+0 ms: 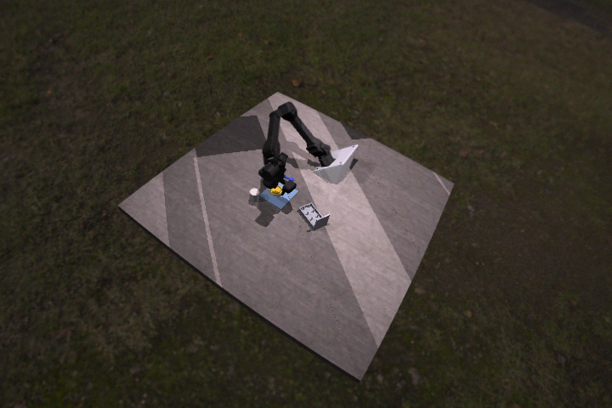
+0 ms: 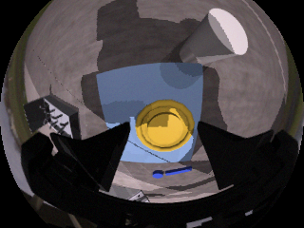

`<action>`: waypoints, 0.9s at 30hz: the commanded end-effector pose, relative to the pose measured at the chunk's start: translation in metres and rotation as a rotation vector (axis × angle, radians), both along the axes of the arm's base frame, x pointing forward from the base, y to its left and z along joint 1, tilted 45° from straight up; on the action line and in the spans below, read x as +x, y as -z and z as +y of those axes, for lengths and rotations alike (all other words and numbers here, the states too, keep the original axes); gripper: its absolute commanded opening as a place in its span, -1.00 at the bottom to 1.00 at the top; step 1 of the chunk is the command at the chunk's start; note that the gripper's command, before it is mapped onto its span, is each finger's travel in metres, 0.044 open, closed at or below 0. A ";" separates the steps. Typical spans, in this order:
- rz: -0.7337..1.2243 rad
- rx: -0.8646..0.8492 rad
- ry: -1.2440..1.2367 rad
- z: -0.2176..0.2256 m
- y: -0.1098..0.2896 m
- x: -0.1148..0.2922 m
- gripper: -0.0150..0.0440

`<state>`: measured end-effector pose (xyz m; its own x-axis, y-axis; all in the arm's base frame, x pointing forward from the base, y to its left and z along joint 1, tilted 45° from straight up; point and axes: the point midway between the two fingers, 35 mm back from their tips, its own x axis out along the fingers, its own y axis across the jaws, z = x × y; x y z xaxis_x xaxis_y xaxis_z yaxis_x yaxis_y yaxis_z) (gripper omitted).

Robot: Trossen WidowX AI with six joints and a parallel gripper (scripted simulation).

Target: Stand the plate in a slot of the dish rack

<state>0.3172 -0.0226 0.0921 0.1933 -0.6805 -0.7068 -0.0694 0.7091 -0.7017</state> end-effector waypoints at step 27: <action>0.002 -0.001 -0.017 0.009 -0.007 0.000 0.01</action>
<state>0.3133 -0.0244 0.0900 0.1793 -0.6858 -0.7053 -0.0862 0.7032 -0.7057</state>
